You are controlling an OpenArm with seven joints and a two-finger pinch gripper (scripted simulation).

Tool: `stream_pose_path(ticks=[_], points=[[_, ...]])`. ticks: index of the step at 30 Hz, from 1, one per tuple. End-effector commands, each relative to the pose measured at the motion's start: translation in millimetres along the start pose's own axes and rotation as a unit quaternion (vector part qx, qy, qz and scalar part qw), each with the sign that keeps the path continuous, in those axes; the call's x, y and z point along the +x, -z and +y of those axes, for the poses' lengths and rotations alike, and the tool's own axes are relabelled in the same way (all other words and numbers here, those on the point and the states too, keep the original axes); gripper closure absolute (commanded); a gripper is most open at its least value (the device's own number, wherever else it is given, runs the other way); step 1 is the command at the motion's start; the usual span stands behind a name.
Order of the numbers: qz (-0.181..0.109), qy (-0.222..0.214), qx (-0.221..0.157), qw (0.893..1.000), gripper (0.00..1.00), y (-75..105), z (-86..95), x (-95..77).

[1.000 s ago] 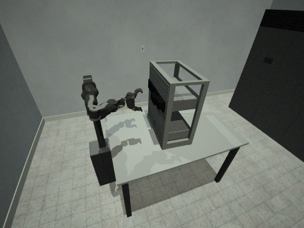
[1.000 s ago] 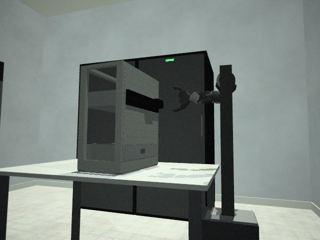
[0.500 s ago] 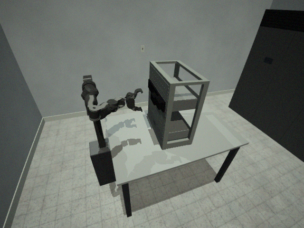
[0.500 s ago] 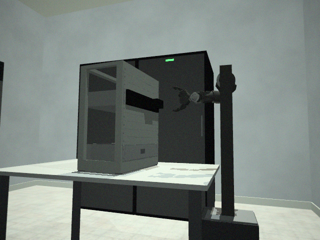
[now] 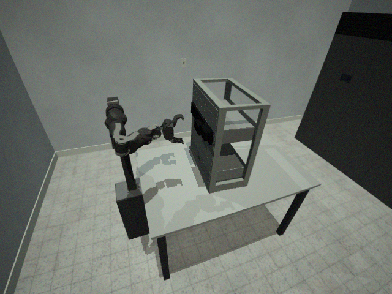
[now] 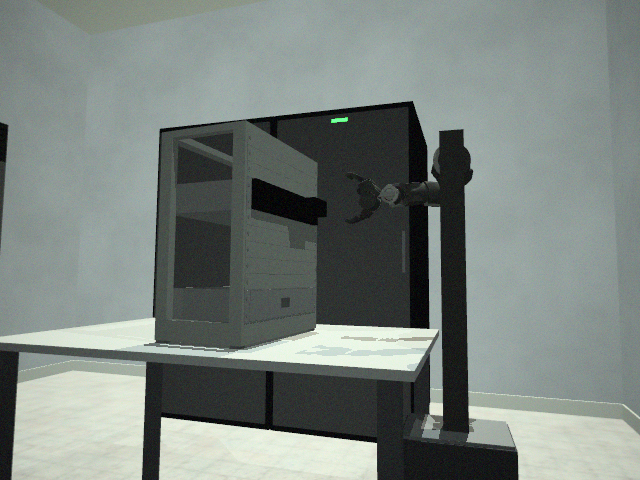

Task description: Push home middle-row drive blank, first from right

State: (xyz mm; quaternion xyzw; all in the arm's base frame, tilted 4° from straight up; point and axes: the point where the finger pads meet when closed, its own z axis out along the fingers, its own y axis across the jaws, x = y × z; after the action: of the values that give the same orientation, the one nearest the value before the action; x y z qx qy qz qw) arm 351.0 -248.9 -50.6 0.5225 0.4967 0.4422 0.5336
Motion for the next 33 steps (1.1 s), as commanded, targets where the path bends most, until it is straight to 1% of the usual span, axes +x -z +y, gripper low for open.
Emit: stream_pose_path(ticks=[1,8,9,33], points=[[0.002,0.000,-0.001,1.000,0.00,-0.5,1.8,0.8],[0.002,0.000,-0.001,1.000,0.00,-0.5,1.8,0.8],[0.002,0.000,-0.001,1.000,1.00,-0.5,1.8,0.8],[0.002,0.000,-0.001,1.000,1.00,-0.5,1.8,0.8]])
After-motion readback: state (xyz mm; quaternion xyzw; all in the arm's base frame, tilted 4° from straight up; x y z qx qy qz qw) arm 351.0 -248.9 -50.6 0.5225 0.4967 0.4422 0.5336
